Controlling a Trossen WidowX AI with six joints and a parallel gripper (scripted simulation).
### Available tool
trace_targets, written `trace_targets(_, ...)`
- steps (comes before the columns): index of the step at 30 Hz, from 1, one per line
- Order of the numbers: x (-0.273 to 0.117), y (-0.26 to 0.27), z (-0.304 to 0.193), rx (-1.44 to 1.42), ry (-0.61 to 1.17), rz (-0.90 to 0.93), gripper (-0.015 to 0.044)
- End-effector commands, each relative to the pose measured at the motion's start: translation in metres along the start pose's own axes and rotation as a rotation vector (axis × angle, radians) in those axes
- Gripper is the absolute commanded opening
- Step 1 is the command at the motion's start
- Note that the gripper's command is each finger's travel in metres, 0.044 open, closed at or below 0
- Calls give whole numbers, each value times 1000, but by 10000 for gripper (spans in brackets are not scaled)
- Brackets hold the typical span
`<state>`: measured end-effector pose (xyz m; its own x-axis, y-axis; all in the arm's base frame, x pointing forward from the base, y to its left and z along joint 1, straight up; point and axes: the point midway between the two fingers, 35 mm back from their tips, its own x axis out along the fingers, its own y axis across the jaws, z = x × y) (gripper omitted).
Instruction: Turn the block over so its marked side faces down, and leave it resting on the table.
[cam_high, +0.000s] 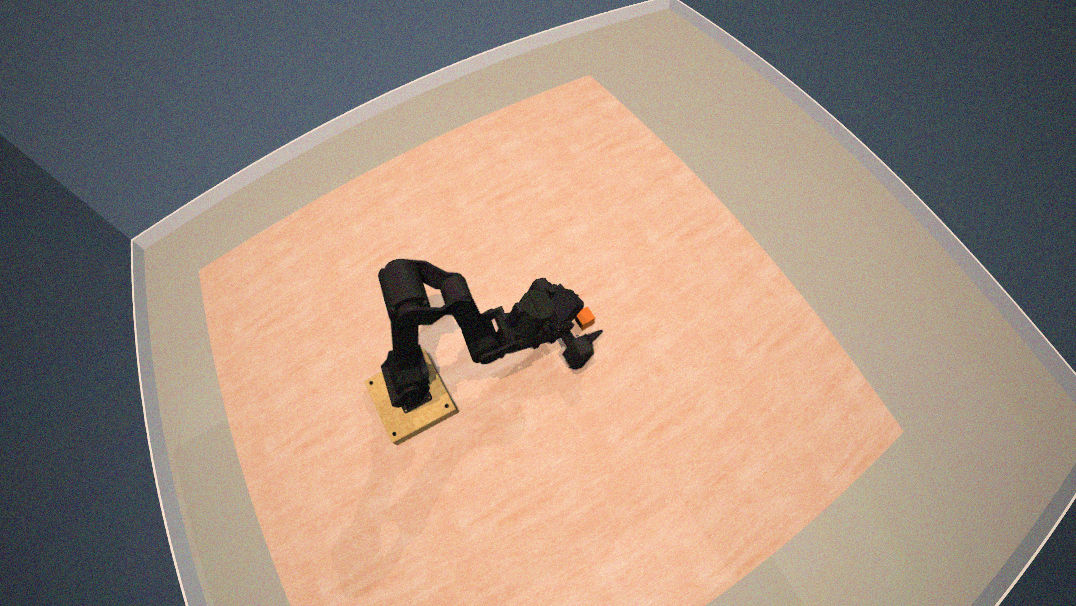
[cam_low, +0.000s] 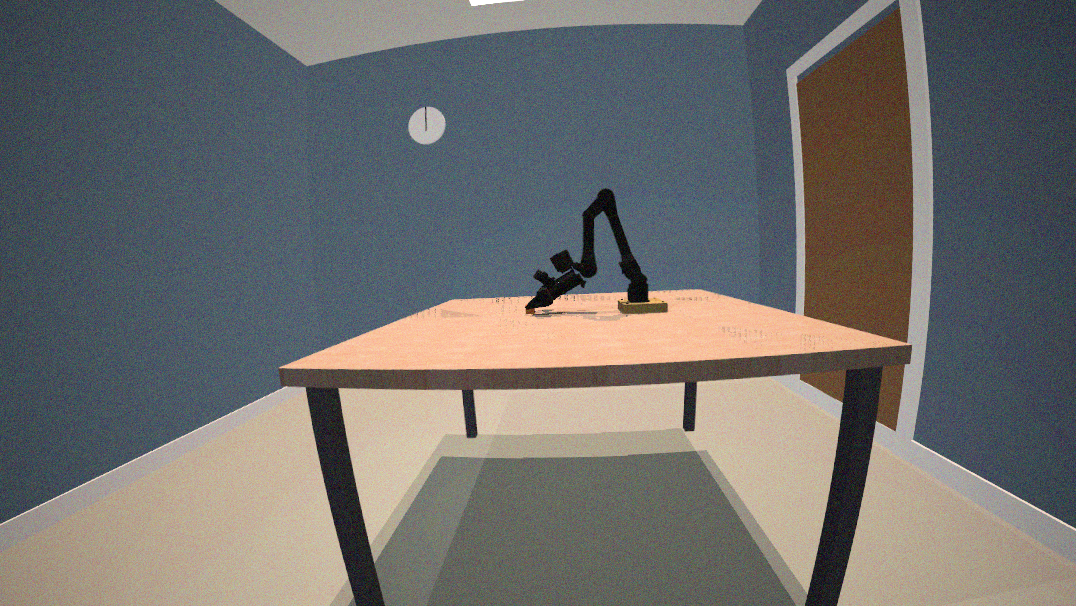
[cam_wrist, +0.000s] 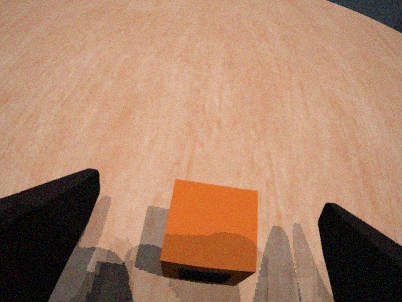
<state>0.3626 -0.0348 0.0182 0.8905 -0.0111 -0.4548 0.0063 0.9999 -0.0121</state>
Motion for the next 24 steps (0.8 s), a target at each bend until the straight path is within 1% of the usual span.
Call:
trace_targets(1,0,1,-1,4,3,5,440)
trace_targets(19,1,1,-1,4,9,5,440)
trace_targets(24,7,-2,12,7,168,3,440)
